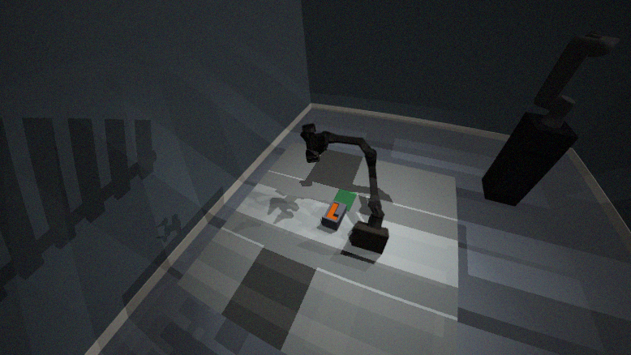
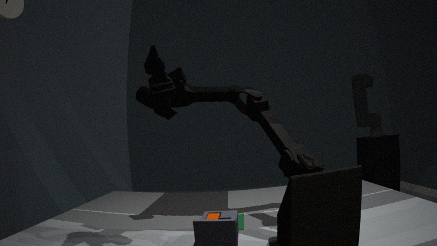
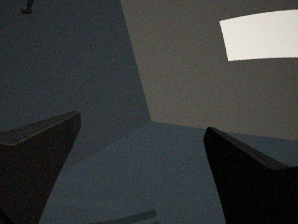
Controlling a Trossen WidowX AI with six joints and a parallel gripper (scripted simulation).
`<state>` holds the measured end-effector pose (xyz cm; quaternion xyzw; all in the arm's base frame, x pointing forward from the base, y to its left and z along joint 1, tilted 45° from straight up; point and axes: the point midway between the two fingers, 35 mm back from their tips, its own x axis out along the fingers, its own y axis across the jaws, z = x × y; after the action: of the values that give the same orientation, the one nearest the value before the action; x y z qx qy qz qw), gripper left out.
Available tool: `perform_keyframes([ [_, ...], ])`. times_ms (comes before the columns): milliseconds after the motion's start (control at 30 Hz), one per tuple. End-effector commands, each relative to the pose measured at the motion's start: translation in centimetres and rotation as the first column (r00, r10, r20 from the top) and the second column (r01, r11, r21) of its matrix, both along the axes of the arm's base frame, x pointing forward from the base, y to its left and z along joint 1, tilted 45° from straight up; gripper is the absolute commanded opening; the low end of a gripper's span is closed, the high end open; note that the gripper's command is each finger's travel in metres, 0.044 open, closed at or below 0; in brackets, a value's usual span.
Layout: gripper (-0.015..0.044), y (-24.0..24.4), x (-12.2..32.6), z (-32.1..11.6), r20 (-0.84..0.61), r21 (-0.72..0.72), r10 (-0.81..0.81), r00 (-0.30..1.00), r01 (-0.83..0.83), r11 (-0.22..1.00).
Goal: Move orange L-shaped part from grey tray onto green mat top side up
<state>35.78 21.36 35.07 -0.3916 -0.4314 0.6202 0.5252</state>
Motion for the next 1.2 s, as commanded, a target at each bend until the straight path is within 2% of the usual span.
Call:
perform_keyframes([
  [0,0.0374,0.1,0.0,-0.3,-0.02,-0.012,-0.005,1.0,0.005,1.0],
  [100,0.0295,0.7,0.5,-2.7,-0.155,-0.12,-0.073,0.985,0.055,0.991],
  [200,0.0216,1.7,0.6,-6.8,-0.399,-0.307,-0.217,0.891,0.093,0.947],
  [233,0.019,2.0,0.5,-8.5,-0.482,-0.385,-0.29,0.827,0.098,0.918],
  [300,0.018,2.1,-0.1,-12.1,-0.593,-0.539,-0.454,0.665,0.091,0.838],
  [400,0.018,2.0,-1.1,-16.5,-0.624,-0.715,-0.669,0.405,0.051,0.697],
  [567,0.018,1.0,-2.9,-21.2,-0.492,-0.87,-0.866,0.086,-0.021,0.492],
  [700,0.018,-0.4,-4.5,-24.5,-0.287,-0.949,-0.945,-0.156,-0.086,0.302],
  [800,0.018,-1.8,-5.9,-26.6,-0.1,-0.98,-0.942,-0.319,-0.132,0.148],
  [1000,0.018,-5.4,-8.6,-29.7,0.261,-0.964,-0.76,-0.595,-0.196,-0.178],
  [1167,0.018,-9.0,-10.6,-30.9,0.416,-0.87,-0.464,-0.782,-0.195,-0.452],
])
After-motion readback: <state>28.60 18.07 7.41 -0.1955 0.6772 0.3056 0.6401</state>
